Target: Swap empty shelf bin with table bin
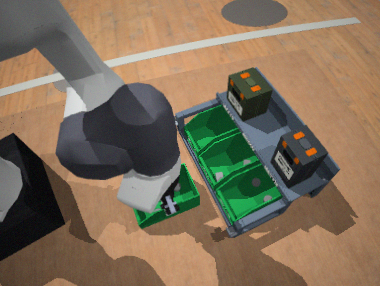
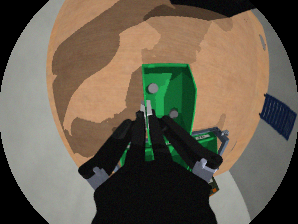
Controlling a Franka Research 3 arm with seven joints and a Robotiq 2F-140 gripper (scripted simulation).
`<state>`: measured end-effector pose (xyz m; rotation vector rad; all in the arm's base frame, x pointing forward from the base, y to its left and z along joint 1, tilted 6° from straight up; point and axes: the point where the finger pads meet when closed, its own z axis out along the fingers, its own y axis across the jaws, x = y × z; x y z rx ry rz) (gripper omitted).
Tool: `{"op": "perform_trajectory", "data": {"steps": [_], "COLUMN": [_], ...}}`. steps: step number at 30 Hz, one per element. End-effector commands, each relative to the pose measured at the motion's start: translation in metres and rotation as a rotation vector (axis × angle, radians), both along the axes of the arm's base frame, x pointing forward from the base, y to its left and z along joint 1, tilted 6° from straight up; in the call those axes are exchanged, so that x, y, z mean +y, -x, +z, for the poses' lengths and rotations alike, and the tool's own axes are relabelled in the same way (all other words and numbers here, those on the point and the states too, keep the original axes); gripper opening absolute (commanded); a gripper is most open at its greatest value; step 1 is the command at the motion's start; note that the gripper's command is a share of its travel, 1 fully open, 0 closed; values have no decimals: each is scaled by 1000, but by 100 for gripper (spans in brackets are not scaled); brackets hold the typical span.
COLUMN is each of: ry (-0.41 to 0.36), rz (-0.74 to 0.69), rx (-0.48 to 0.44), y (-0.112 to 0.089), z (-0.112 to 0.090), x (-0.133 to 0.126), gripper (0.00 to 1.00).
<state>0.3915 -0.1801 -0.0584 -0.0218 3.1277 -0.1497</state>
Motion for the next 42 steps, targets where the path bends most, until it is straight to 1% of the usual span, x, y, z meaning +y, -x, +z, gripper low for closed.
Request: {"op": "perform_trajectory", "data": {"steps": [1, 6, 7, 42], "ry": [3, 3, 3, 3], "rz": [11, 11, 11, 11], "rx": [-7, -7, -7, -7], "y": [-3, -3, -3, -3], "z": [1, 1, 1, 1], "x": [-1, -1, -1, -1], "gripper": [0, 0, 15, 15]}}
